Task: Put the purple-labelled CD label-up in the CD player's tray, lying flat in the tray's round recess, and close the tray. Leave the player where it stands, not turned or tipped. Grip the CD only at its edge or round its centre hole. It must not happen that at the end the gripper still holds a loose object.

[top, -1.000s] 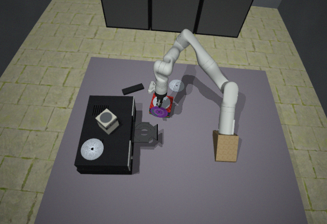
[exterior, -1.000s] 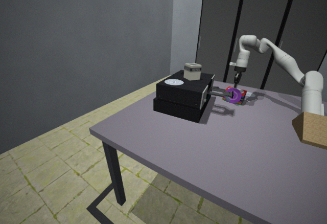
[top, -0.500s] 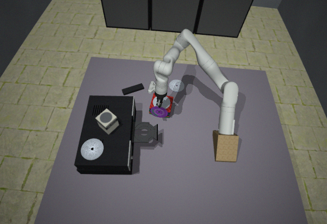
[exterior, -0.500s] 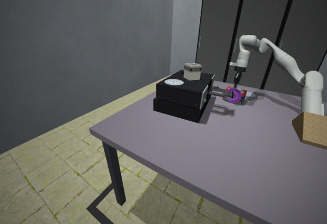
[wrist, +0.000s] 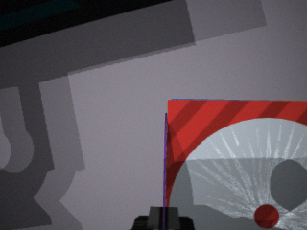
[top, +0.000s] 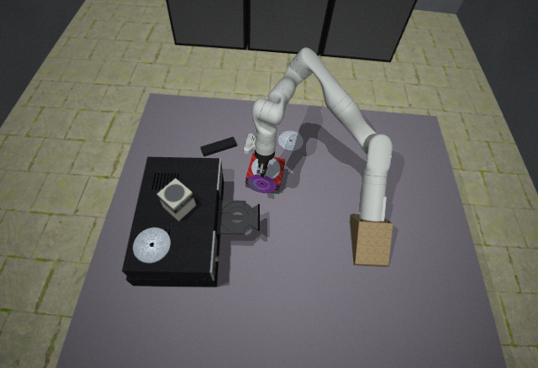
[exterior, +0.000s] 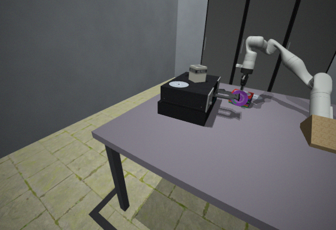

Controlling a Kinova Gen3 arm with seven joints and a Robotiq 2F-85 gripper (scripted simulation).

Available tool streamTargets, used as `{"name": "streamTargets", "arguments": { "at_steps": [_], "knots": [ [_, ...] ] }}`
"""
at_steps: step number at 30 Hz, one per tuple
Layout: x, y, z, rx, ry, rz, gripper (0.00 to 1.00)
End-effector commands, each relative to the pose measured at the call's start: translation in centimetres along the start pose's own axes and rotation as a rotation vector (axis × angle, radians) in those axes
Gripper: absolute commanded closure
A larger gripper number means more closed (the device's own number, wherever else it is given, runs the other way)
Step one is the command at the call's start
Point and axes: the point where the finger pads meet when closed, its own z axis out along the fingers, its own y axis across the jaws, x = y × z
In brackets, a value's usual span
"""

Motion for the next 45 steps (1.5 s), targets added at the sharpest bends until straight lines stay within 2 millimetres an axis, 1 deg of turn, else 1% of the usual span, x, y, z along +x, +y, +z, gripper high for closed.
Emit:
{"name": "streamTargets", "arguments": {
  "at_steps": [1,29,45],
  "knots": [
    [0.12,-0.16,0.11,0.003,0.005,-0.005,0.89],
    [0.14,-0.17,0.05,0.004,0.005,-0.004,0.89],
    [0.28,-0.29,-0.71,0.006,0.006,0.0,0.89]
  ]
}}
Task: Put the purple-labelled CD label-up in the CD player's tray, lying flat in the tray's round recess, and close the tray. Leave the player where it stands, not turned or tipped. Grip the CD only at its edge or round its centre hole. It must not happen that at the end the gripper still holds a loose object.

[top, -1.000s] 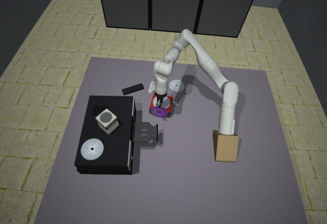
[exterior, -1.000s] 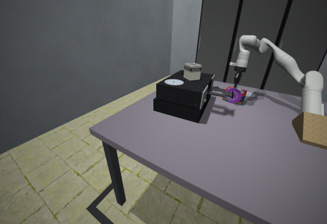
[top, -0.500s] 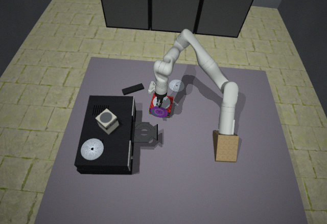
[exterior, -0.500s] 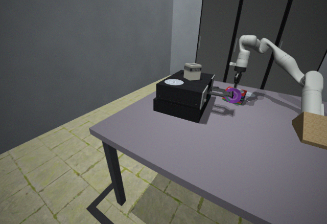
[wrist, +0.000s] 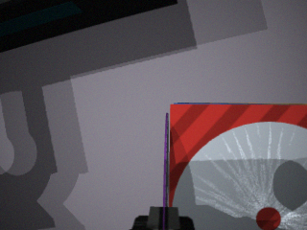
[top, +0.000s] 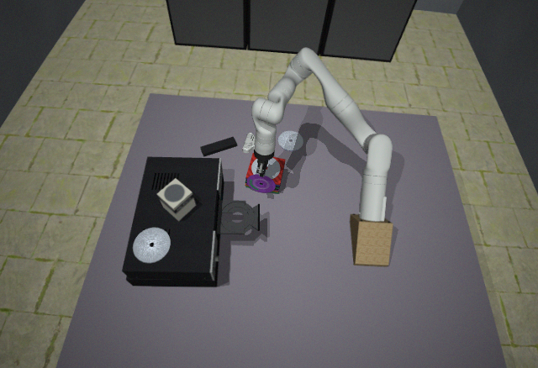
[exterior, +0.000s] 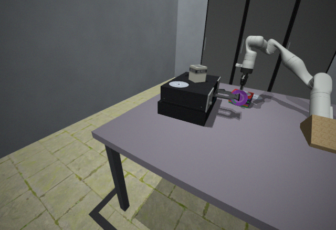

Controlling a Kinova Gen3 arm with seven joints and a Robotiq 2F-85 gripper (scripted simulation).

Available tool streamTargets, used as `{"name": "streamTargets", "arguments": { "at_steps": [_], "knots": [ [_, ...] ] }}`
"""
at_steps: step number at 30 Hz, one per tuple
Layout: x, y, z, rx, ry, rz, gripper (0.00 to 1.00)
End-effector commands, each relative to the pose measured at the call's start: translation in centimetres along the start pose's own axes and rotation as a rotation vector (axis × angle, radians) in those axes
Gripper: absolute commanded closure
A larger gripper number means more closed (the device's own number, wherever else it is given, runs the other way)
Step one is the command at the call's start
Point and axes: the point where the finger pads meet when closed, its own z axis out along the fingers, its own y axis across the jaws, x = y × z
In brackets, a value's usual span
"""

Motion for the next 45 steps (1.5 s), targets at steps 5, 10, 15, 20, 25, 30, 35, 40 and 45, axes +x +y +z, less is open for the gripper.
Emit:
{"name": "streamTargets", "arguments": {
  "at_steps": [5,10,15,20,25,30,35,40,45],
  "knots": [
    [0.1,-0.2,-1.0,0.002,0.003,-0.005,0.89],
    [0.0,-0.3,-1.7,0.002,0.003,-0.005,0.89],
    [0.0,-0.3,-2.2,0.002,0.003,-0.005,0.89],
    [0.0,-0.5,-3.1,0.002,0.003,-0.005,0.89],
    [0.0,-0.6,-4.1,0.003,0.003,-0.005,0.89],
    [0.0,-0.7,-4.8,0.003,0.003,-0.005,0.89],
    [0.0,-0.8,-6.0,0.003,0.003,-0.005,0.89],
    [0.0,-1.0,-7.2,0.003,0.003,-0.006,0.89],
    [0.0,-1.1,-8.2,0.003,0.003,-0.006,0.89]
  ]
}}
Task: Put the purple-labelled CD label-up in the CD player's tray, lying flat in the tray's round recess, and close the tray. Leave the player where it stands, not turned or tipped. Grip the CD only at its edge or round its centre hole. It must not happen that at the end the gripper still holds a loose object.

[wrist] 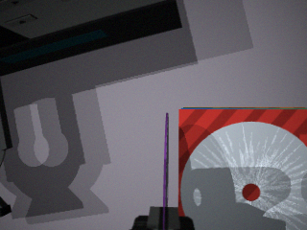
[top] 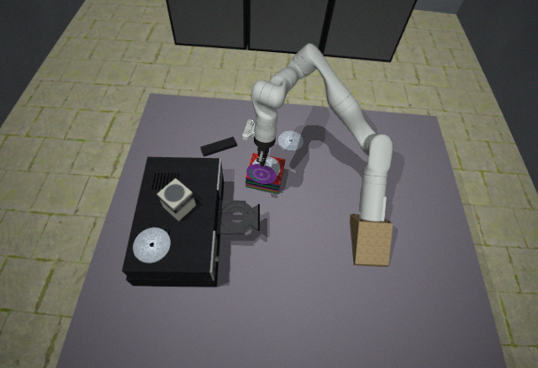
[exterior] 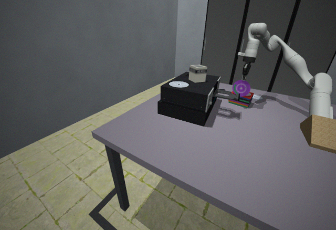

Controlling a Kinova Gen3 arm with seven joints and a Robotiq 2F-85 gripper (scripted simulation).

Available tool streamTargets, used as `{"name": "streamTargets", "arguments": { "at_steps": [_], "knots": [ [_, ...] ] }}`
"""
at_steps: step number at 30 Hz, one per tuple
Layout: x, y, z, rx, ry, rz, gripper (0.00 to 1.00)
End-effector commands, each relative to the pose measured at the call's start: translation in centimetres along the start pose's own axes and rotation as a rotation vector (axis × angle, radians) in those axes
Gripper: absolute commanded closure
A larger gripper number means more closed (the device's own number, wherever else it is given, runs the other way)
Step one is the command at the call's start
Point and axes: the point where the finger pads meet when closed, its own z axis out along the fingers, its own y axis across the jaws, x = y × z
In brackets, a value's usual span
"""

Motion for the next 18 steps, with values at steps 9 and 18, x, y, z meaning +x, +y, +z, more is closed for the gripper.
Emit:
{"name": "streamTargets", "arguments": {
  "at_steps": [9,18],
  "knots": [
    [-0.1,-0.4,-2.9,0.004,0.004,-0.013,0.89],
    [-0.1,-0.6,-4.5,0.004,0.004,-0.013,0.89]
  ]
}}
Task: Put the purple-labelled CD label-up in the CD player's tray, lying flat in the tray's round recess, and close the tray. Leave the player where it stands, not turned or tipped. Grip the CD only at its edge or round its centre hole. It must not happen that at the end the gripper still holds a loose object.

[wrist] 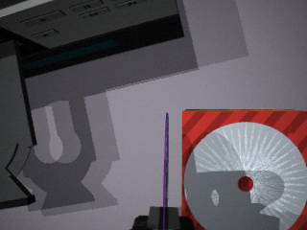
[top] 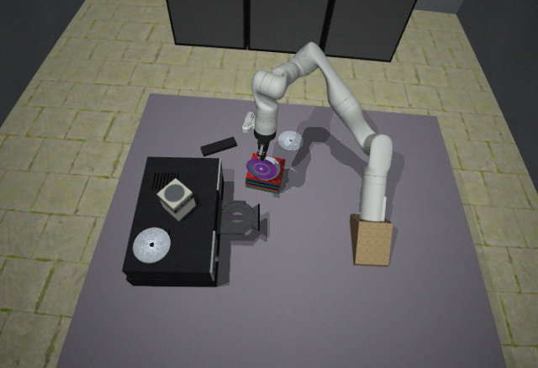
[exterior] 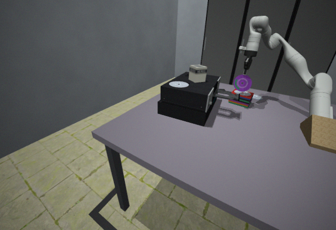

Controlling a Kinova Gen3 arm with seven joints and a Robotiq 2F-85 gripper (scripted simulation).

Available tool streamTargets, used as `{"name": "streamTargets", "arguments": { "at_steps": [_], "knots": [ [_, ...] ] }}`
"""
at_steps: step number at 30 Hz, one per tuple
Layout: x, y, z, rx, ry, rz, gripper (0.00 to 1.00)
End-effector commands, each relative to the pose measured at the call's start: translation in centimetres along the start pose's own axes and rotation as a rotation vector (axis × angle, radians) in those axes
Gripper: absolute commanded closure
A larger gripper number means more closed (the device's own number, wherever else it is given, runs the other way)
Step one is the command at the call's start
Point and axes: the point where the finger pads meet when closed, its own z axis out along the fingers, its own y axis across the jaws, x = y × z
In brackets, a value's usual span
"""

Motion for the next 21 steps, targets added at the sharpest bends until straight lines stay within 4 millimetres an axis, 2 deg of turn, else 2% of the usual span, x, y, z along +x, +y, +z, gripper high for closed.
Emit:
{"name": "streamTargets", "arguments": {
  "at_steps": [1,13,21],
  "knots": [
    [-0.2,-0.2,-0.9,0.004,0.002,-0.014,0.89],
    [-0.2,-0.5,-3.2,0.004,0.002,-0.014,0.89],
    [-0.2,-0.6,-4.1,0.004,0.002,-0.015,0.89]
  ]
}}
